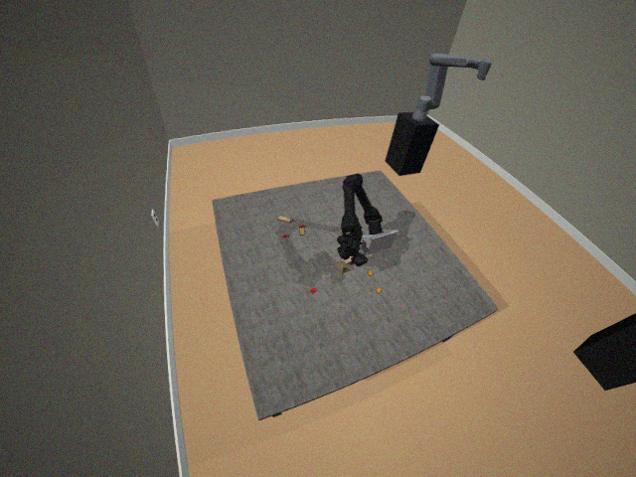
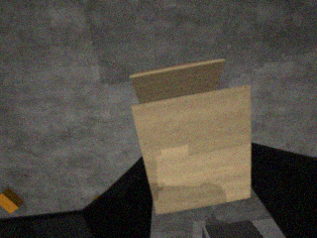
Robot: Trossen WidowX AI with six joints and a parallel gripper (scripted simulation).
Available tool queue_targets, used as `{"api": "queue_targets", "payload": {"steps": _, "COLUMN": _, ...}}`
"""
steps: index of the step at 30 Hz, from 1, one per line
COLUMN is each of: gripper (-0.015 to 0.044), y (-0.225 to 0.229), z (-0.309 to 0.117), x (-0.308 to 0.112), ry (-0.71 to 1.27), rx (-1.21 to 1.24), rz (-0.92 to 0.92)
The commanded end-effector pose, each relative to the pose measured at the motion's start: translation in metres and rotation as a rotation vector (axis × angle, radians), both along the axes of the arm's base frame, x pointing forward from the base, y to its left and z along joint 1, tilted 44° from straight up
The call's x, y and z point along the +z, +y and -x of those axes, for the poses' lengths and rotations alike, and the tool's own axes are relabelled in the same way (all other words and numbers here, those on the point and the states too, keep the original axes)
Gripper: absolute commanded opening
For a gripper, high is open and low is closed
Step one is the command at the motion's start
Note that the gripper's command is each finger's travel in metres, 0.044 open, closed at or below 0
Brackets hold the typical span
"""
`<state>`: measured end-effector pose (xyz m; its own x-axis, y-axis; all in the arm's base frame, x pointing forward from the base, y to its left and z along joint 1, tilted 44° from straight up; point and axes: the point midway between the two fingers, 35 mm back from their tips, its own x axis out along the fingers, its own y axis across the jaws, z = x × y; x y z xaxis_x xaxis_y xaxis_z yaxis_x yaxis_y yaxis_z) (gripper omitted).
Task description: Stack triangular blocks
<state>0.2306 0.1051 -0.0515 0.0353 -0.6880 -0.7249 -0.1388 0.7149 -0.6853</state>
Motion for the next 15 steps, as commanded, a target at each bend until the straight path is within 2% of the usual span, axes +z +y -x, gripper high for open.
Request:
{"api": "queue_targets", "payload": {"steps": 1, "gripper": 0.0000, "y": 0.0001, "z": -0.0006, "x": -0.0004, "ry": -0.001, "rx": 0.010, "rz": 0.003}}
{"api": "queue_targets", "payload": {"steps": 15, "gripper": 0.0000, "y": -0.0049, "z": -0.0044, "x": -0.0066, "ry": -0.001, "rx": 0.009, "rz": 0.003}}
